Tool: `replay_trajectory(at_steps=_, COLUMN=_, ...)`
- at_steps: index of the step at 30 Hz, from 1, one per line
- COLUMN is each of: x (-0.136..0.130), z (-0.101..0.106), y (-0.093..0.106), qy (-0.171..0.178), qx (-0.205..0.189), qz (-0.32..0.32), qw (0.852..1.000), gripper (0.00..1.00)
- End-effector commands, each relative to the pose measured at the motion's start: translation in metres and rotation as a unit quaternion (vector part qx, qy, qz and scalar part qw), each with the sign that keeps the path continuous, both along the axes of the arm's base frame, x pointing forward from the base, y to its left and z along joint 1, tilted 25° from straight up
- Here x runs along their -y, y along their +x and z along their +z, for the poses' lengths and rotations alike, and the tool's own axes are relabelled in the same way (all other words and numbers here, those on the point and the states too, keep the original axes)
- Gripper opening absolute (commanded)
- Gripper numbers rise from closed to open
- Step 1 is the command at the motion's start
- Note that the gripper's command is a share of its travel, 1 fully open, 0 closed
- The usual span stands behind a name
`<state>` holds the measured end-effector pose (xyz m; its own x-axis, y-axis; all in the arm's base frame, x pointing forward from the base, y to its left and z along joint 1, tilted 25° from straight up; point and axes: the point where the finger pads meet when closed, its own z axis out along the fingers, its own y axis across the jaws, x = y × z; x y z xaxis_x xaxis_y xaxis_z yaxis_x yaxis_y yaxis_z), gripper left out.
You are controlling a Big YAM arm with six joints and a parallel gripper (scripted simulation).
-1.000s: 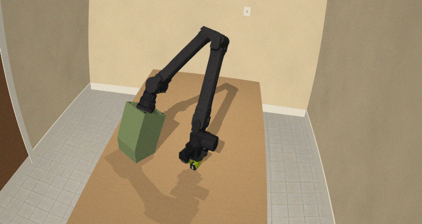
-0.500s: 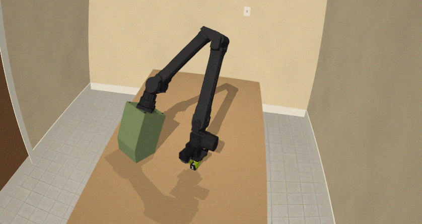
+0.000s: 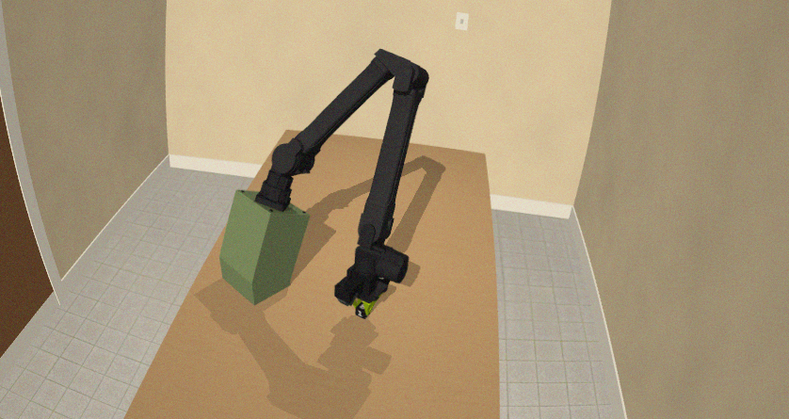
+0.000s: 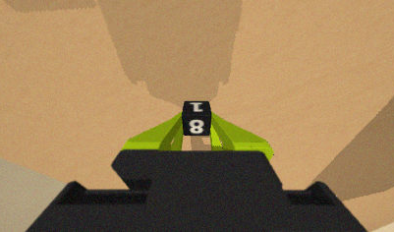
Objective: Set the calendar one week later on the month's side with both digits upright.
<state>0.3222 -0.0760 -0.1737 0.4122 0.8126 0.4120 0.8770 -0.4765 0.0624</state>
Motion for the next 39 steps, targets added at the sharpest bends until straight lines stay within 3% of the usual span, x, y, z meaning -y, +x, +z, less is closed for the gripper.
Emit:
replay_trajectory(at_steps=1, x=0.0018, z=-0.0038, y=-0.0008, qy=-0.003, qx=0.000, qz=0.001, qw=1.000, gripper=0.25)
replay_trajectory(at_steps=39, x=-0.0023, z=-0.0056, y=0.0048, qy=-0.003, qx=0.001, qz=0.002, qw=1.000, gripper=0.25)
